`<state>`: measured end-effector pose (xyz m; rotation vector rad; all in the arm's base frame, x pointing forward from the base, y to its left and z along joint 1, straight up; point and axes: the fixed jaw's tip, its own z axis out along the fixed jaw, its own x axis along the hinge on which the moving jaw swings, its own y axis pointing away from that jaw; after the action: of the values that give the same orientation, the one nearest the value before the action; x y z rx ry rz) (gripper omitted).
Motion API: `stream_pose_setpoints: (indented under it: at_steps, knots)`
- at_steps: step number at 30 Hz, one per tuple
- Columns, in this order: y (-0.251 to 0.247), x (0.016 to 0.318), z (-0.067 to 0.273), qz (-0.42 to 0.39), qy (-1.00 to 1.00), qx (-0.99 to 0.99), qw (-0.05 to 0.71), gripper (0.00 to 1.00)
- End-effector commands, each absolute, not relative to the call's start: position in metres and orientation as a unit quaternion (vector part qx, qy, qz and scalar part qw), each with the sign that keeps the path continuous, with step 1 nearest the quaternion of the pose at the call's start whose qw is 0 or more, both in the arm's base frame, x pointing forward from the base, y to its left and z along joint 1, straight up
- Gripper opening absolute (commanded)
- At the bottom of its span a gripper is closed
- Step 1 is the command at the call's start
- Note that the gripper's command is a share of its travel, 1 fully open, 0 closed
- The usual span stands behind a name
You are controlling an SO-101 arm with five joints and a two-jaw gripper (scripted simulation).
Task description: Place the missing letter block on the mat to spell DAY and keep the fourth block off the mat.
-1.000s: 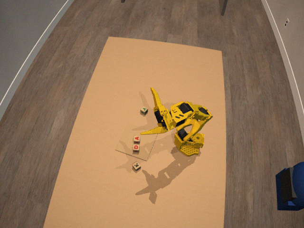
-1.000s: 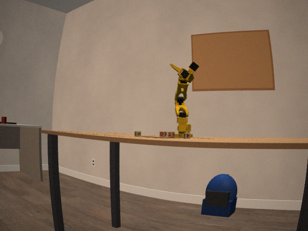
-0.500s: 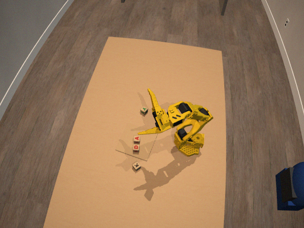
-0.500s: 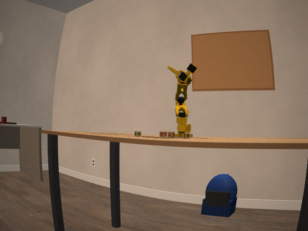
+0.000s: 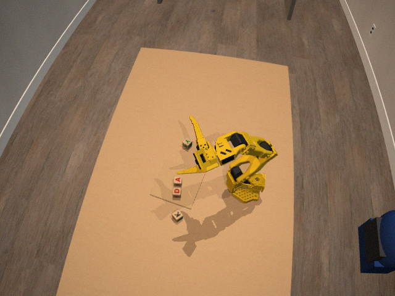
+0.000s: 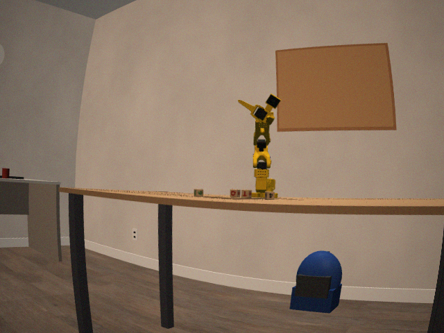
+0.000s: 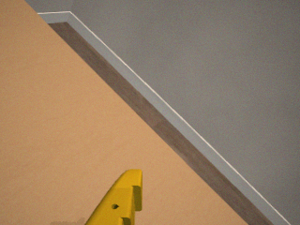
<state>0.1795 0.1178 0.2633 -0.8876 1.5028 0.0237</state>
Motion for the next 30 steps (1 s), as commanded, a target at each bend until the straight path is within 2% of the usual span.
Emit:
stream_pose_setpoints:
  at_steps: [1, 8, 30]
  knots:
    - [0.11, 0.179, 0.271, 0.009, 0.665, -0.369, 0.649, 1.0]
    - [0.109, 0.18, 0.269, 0.009, 0.67, -0.367, 0.645, 1.0]
    - [0.087, 0.187, 0.235, -0.001, 0.757, -0.322, 0.568, 1.0]
